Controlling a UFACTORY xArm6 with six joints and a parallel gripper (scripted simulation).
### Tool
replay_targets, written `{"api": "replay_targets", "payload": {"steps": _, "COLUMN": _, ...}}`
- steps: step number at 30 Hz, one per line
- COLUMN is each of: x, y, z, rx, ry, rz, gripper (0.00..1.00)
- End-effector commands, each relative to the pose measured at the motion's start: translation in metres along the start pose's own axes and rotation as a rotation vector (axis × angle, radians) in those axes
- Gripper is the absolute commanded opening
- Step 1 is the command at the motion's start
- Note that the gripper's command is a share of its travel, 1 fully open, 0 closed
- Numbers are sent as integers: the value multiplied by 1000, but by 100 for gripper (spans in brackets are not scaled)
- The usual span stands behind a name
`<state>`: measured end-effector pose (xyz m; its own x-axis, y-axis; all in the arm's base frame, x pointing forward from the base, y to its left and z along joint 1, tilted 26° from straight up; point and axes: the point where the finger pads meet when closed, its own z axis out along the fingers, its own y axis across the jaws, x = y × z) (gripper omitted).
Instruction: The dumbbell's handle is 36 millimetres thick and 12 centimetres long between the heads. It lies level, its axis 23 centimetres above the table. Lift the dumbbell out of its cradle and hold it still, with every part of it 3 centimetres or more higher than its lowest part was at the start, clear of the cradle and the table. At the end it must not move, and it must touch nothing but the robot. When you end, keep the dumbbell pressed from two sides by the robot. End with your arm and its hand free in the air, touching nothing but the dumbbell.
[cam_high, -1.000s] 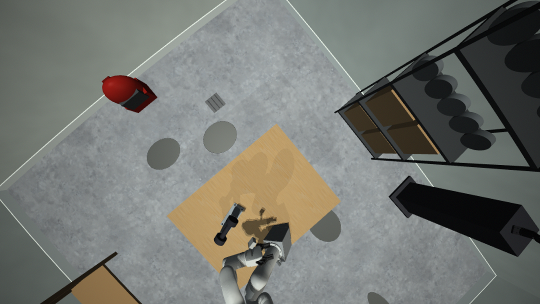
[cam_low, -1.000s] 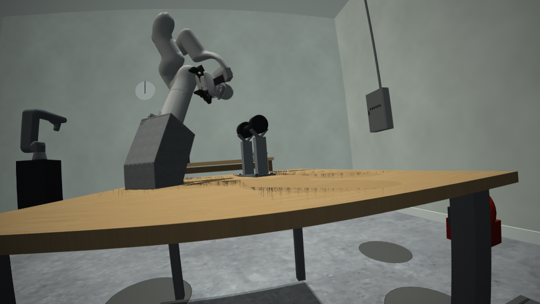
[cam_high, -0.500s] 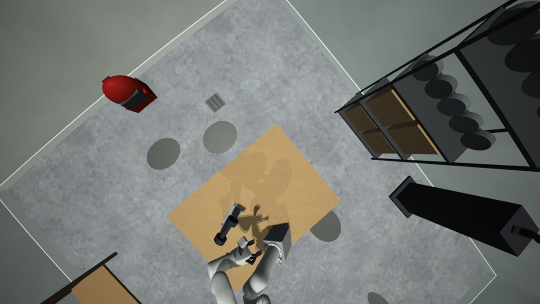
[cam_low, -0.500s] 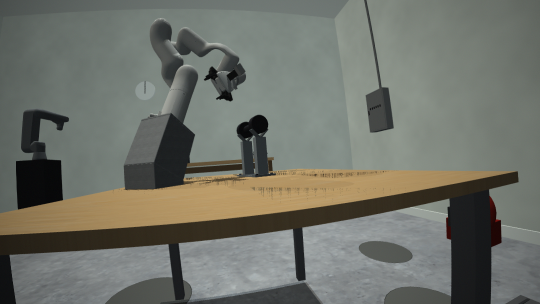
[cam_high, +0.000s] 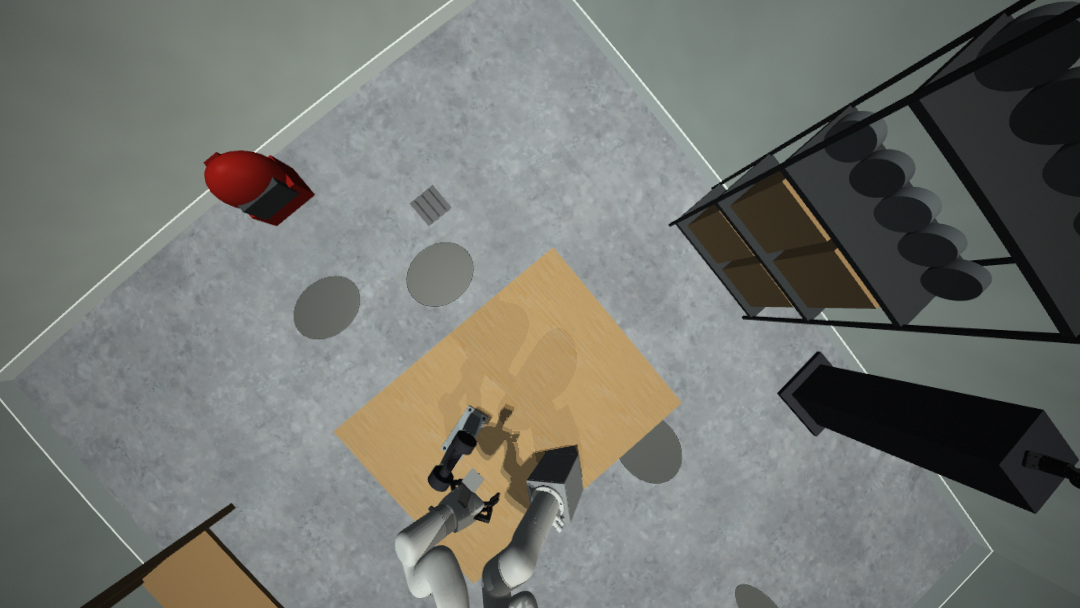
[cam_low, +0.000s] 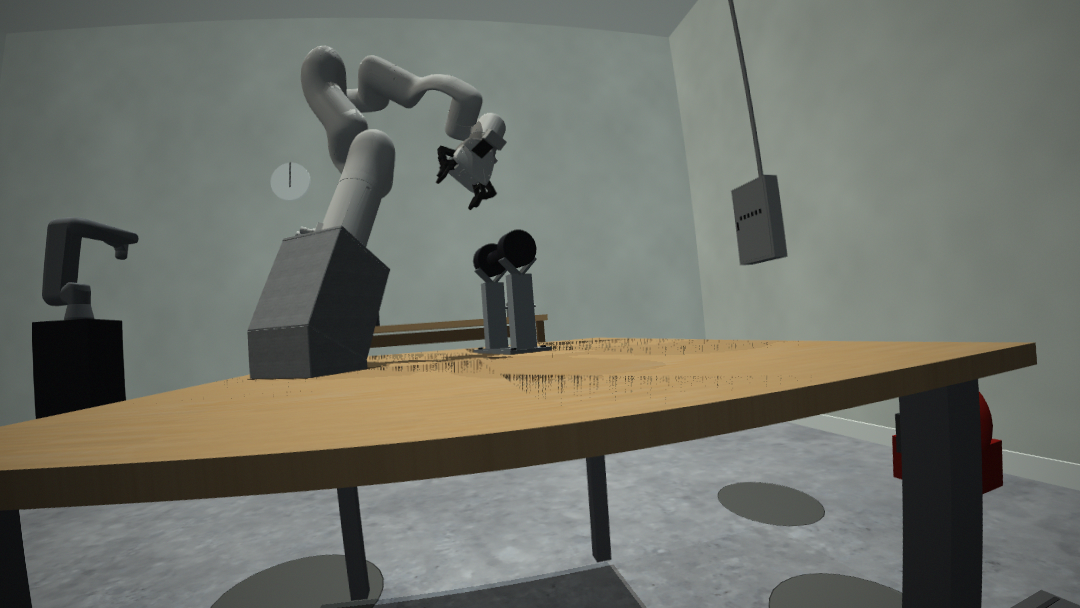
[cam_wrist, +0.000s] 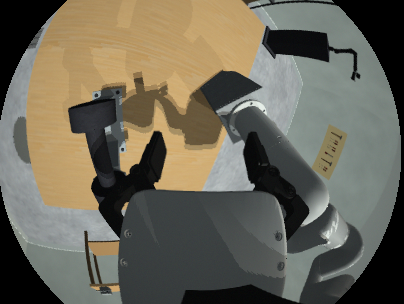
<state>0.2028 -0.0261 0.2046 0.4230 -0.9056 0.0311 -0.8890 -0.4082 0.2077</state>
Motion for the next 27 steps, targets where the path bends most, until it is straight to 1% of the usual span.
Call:
{"api": "replay_targets", "payload": {"steps": 1, "x": -8, "y": -28, "z": -8, "rx": 118, "ry": -80, "rz": 41, "gripper": 100}}
{"api": "replay_targets", "payload": {"steps": 2, "x": -11, "y": -47, "z": -18, "rx": 209, "ry": -128, "rz": 79, "gripper": 100}}
{"api": "replay_targets", "payload": {"steps": 5, "x": -11, "y": -47, "z": -18, "rx": 209, "ry": -128, "rz": 79, "gripper": 100}}
{"api": "replay_targets", "payload": {"steps": 6, "x": -14, "y": -65, "z": -26, "rx": 291, "ry": -172, "rz": 111, "gripper": 100}}
{"api": "replay_targets", "payload": {"steps": 9, "x": -14, "y": -65, "z": -26, "rx": 291, "ry": -172, "rz": 111, "gripper": 100}}
{"api": "replay_targets", "payload": {"steps": 10, "x": -17, "y": -80, "z": -33, "rx": 363, "ry": -210, "rz": 140, "gripper": 100}}
{"api": "replay_targets", "payload": {"steps": 14, "x": -17, "y": -80, "z": -33, "rx": 363, "ry": -210, "rz": 140, "gripper": 100}}
{"api": "replay_targets", "payload": {"steps": 15, "x": -19, "y": -93, "z": -40, "rx": 425, "ry": -242, "rz": 164, "gripper": 100}}
{"api": "replay_targets", "payload": {"steps": 16, "x": -19, "y": -93, "z": -40, "rx": 425, "ry": -242, "rz": 164, "gripper": 100}}
{"api": "replay_targets", "payload": {"steps": 17, "x": -20, "y": -104, "z": -45, "rx": 475, "ry": -269, "rz": 185, "gripper": 100}}
{"api": "replay_targets", "payload": {"steps": 19, "x": -20, "y": -104, "z": -45, "rx": 475, "ry": -269, "rz": 185, "gripper": 100}}
{"api": "replay_targets", "payload": {"steps": 20, "x": -22, "y": -112, "z": -49, "rx": 513, "ry": -289, "rz": 199, "gripper": 100}}
{"api": "replay_targets", "payload": {"steps": 21, "x": -22, "y": -112, "z": -49, "rx": 513, "ry": -289, "rz": 199, "gripper": 100}}
{"api": "replay_targets", "payload": {"steps": 22, "x": -23, "y": -118, "z": -52, "rx": 542, "ry": -304, "rz": 211, "gripper": 100}}
{"api": "replay_targets", "payload": {"steps": 23, "x": -23, "y": -118, "z": -52, "rx": 542, "ry": -304, "rz": 211, "gripper": 100}}
{"api": "replay_targets", "payload": {"steps": 25, "x": -24, "y": -124, "z": -55, "rx": 571, "ry": -319, "rz": 225, "gripper": 100}}
{"api": "replay_targets", "payload": {"steps": 27, "x": -24, "y": -125, "z": -56, "rx": 576, "ry": -322, "rz": 227, "gripper": 100}}
